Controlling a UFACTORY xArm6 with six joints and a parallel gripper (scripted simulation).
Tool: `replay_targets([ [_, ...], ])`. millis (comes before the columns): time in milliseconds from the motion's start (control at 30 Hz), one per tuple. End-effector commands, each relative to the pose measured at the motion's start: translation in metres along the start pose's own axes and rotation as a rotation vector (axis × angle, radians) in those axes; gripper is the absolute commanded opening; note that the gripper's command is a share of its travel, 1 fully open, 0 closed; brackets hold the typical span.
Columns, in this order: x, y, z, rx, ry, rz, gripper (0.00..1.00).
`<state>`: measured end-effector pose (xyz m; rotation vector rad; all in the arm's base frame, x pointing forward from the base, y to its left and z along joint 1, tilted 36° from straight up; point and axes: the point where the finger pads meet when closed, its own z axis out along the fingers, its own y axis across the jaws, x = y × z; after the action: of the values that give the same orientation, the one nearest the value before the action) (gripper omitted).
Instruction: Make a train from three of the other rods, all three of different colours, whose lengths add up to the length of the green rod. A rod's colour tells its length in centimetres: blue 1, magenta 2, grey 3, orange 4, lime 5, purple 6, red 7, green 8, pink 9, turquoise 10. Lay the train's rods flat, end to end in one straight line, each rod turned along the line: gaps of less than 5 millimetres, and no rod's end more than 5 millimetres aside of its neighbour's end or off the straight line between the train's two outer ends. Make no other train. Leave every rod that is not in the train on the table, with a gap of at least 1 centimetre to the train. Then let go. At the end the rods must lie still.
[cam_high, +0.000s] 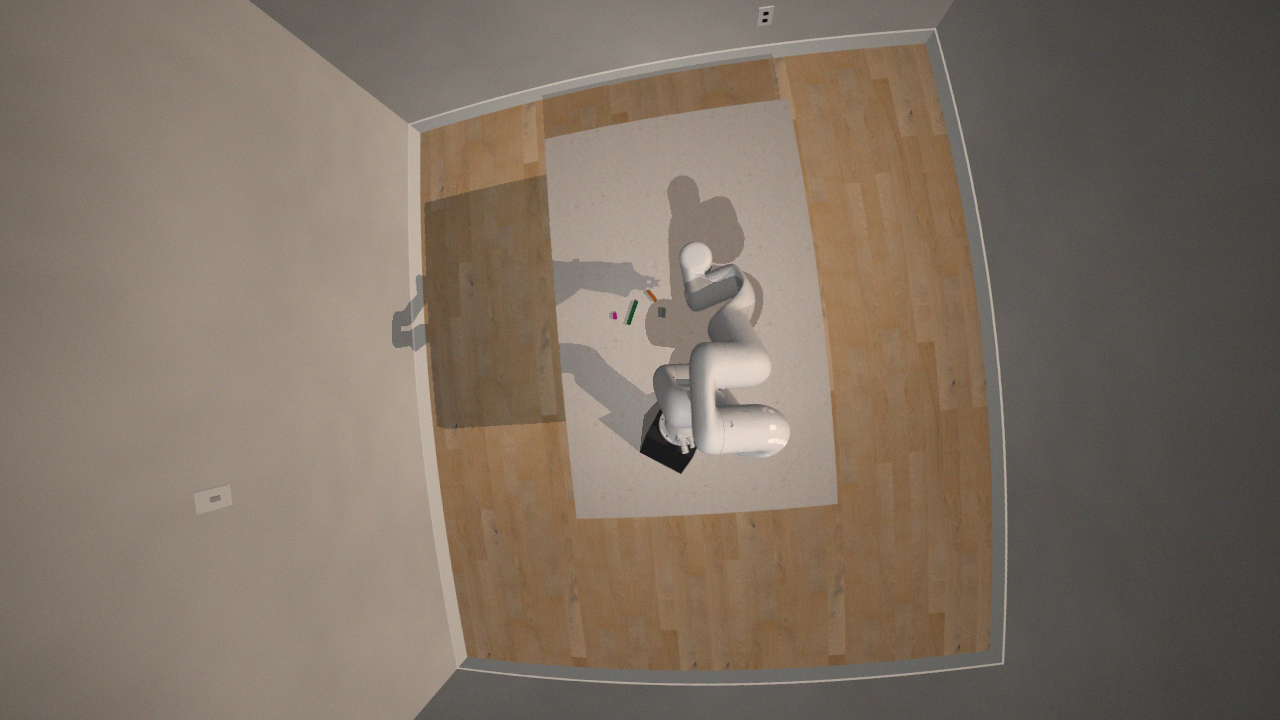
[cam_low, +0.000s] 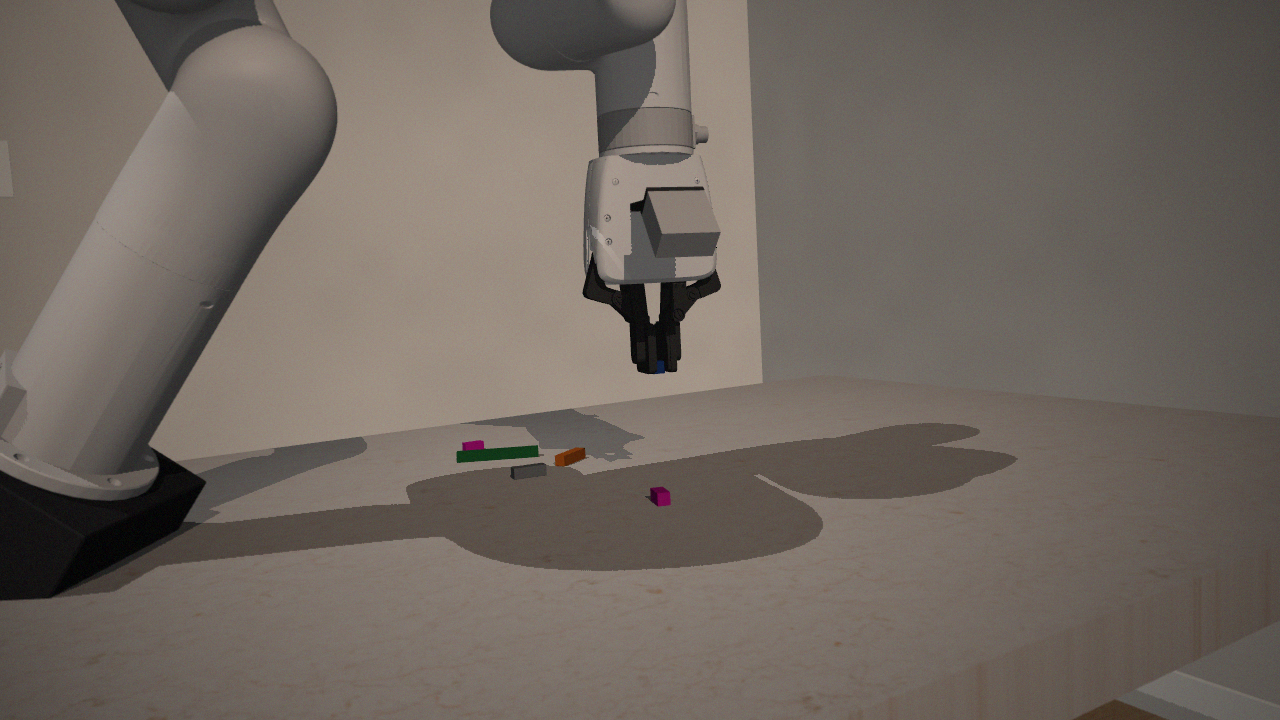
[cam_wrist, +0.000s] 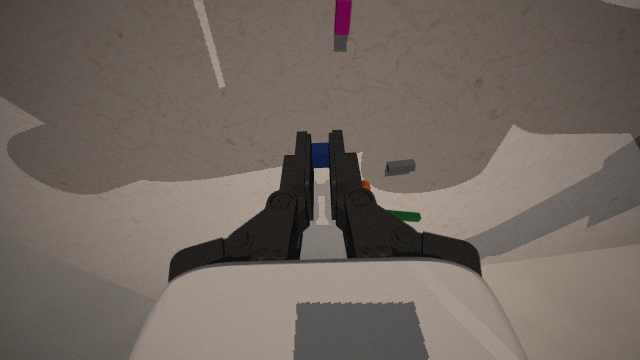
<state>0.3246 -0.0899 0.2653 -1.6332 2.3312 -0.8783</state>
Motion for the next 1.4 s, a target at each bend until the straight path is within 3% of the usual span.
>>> replay_targets([
  [0,0.000,-0.001,0.009,0.002,0.000,0.001,0.04],
  [667,0.001,-0.001,0.077,0.002,0.000,0.001,0.04],
  [1367,0.001,-0.001,0.081,0.002,0.000,0.001,0.04],
])
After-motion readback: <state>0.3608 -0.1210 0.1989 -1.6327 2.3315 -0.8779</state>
